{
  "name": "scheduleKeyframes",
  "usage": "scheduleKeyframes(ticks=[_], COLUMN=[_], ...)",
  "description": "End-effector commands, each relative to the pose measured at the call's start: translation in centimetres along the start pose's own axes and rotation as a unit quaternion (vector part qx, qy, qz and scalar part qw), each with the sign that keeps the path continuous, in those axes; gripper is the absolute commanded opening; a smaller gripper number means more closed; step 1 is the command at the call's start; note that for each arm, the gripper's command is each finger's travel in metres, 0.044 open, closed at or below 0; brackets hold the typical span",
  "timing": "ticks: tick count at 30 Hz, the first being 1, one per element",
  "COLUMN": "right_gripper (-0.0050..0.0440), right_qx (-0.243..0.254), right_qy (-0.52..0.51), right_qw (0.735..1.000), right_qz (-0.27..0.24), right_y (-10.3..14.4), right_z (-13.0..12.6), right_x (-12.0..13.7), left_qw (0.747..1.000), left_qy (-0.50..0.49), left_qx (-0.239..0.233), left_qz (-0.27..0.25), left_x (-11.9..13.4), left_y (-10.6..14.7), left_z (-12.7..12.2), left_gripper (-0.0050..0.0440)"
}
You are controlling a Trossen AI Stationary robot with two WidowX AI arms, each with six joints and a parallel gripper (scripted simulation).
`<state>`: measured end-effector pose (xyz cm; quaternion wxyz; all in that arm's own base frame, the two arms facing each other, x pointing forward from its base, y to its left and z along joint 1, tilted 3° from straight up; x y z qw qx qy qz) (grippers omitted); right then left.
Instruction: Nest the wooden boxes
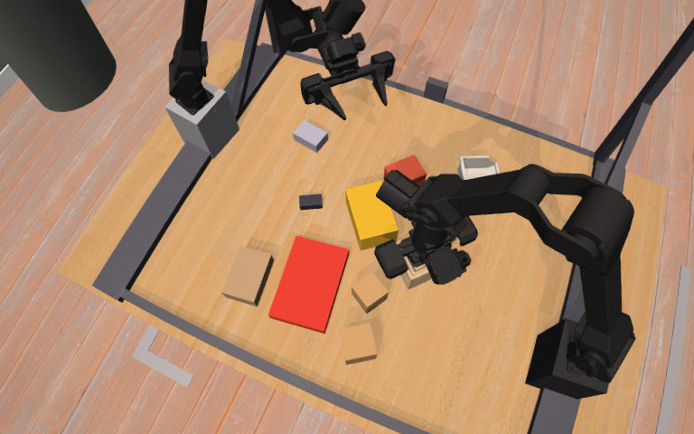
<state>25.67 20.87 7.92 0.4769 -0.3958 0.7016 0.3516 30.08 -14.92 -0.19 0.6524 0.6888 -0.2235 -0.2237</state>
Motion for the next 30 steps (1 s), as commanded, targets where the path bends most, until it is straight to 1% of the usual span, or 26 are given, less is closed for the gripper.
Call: scheduleKeyframes(ticks=[1, 8, 10, 13, 15, 16, 21, 26, 30], right_gripper=[0.04, 0.04, 0.04, 0.04, 0.04, 0.04, 0.04, 0.04, 0.04], right_qx=[0.0, 0.0, 0.0, 0.0, 0.0, 0.0, 0.0, 0.0, 0.0], right_qy=[-0.004, -0.004, -0.004, -0.004, -0.004, -0.004, -0.004, -0.004, -0.004], right_qw=[1.0, 1.0, 1.0, 1.0, 1.0, 1.0, 1.0, 1.0, 1.0], right_qz=[-0.002, -0.002, -0.002, -0.002, -0.002, -0.002, -0.002, -0.002, -0.002], right_y=[0.1, 0.1, 0.1, 0.1, 0.1, 0.1, 0.1, 0.1, 0.1], right_z=[-0.1, -0.1, -0.1, -0.1, -0.1, -0.1, -0.1, -0.1, -0.1], right_x=[-0.3, -0.3, -0.3, -0.3, -0.3, -0.3, -0.3, -0.3, -0.3], left_qw=[1.0, 1.0, 0.999, 0.99, 0.99, 0.982, 0.956, 0.92, 0.883], left_qy=[0.001, -0.006, -0.038, -0.141, -0.141, -0.188, -0.291, -0.392, -0.468], left_qx=[0.002, 0.003, 0.005, 0.007, 0.007, 0.007, 0.009, 0.011, 0.012], left_qz=[0.013, 0.015, 0.024, 0.023, 0.023, 0.023, 0.022, 0.021, 0.019], left_x=[0.4, 0.5, 0.9, 1.0, 1.0, 1.1, 1.2, 1.3, 1.3], left_y=[0.7, 0.9, 1.7, 2.5, 2.5, 2.8, 3.9, 4.7, 5.4], left_z=[-0.1, -0.1, -0.2, -0.2, -0.2, -0.2, -0.2, -0.2, -0.2], left_gripper=[0.0, 0.0, 0.0, 0.0, 0.0, -0.0001, -0.0003, -0.0005, -0.0035])
Point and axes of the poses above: on each arm, the point midway between the two fingers, 35 mm back from their tips, its own y axis back along the fingers, its own z axis across the jaws, x = y × z, the point moved 7 cm from there along y, back along the fingers, and after that the axes turned 15 degrees about y, right-handed, at the moved point
